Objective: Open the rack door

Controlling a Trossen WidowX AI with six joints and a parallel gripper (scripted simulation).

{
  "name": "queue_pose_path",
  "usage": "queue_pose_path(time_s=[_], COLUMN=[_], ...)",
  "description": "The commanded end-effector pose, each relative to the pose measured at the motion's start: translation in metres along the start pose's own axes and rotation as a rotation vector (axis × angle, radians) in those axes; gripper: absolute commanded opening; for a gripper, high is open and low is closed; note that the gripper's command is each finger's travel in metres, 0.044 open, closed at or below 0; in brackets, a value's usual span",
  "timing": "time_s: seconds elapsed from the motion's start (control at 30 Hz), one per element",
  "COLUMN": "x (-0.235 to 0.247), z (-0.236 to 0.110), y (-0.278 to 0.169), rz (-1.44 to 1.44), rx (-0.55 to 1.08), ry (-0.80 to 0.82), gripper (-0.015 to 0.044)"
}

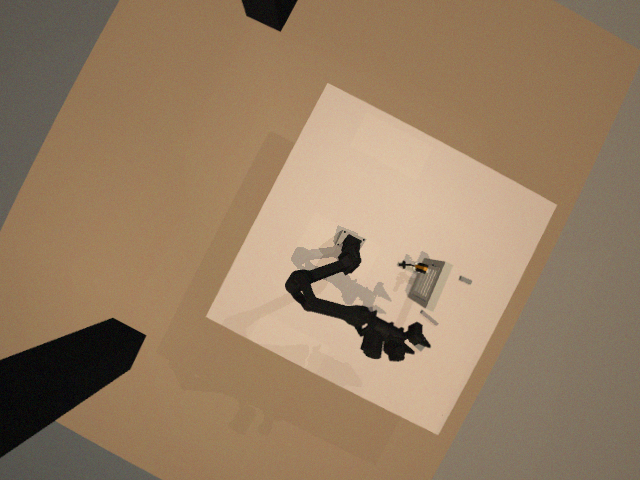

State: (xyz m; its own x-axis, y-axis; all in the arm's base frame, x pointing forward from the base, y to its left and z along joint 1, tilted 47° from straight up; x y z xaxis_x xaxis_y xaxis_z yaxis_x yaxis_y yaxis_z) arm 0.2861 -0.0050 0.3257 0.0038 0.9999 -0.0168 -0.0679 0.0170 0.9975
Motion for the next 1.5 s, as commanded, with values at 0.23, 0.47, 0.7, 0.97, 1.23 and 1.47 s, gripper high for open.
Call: queue_pose_path(time_s=[0.23, 0.47, 0.7, 0.97, 1.23, 1.47], x=[0.016, 0.029, 0.045, 0.064, 0.085, 0.099], z=[0.016, 0.03, 0.042, 0.048, 0.049, 0.045], y=[-0.022, -0.05, -0.083, -0.117, -0.146, -0.17], rz=[0.052, 0.092, 0.116, 0.115, 0.065, -0.002], rx=[0.137, 0.302, 0.496, 0.705, 0.892, 1.047], ry=[0.042, 0.04, 0.015, -0.028, -0.068, -0.132], gripper=[0.0297, 0.0297, 0.0297, 0.0297, 0.0297, 0.0297])
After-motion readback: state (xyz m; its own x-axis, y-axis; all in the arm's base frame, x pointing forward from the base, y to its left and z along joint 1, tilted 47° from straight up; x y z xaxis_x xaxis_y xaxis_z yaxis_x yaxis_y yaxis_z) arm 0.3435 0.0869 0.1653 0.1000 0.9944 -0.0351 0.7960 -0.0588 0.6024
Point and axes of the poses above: the point midway between the two fingers, 35 mm back from their tips, its own z axis out along the fingers, its own x axis across the jaws, y = z × x, the point moved 3 cm from there along -z, back along the fingers
